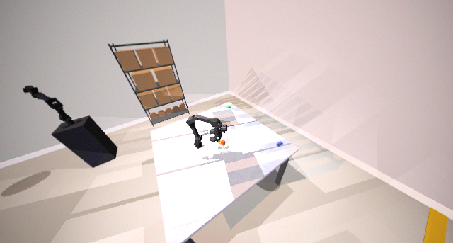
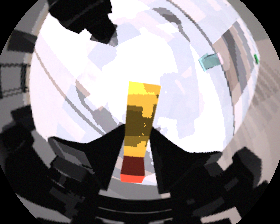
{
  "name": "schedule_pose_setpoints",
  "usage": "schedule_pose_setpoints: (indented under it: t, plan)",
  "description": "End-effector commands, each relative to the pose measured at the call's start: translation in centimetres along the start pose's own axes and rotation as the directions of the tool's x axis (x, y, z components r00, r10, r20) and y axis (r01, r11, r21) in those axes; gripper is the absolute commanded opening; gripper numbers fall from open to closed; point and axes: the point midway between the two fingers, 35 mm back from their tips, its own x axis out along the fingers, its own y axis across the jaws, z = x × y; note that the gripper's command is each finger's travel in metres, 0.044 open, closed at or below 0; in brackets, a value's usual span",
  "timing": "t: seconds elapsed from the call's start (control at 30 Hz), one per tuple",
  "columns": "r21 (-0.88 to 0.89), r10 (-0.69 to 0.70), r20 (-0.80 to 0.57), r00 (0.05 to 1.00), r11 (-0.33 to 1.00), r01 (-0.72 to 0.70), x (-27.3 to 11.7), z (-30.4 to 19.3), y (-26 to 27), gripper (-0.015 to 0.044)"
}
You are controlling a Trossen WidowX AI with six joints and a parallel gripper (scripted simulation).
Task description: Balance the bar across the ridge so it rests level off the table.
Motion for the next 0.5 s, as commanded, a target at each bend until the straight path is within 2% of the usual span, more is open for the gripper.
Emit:
schedule_pose_setpoints:
  t: [0.0,0.47]
  plan:
    - [0.002,-0.008,-0.007,1.000,1.000,0.008,-0.6,0.1,-0.2,0.0000]
    - [0.129,-0.012,-0.005,1.000,0.992,0.012,-0.8,1.7,-4.3,0.0000]
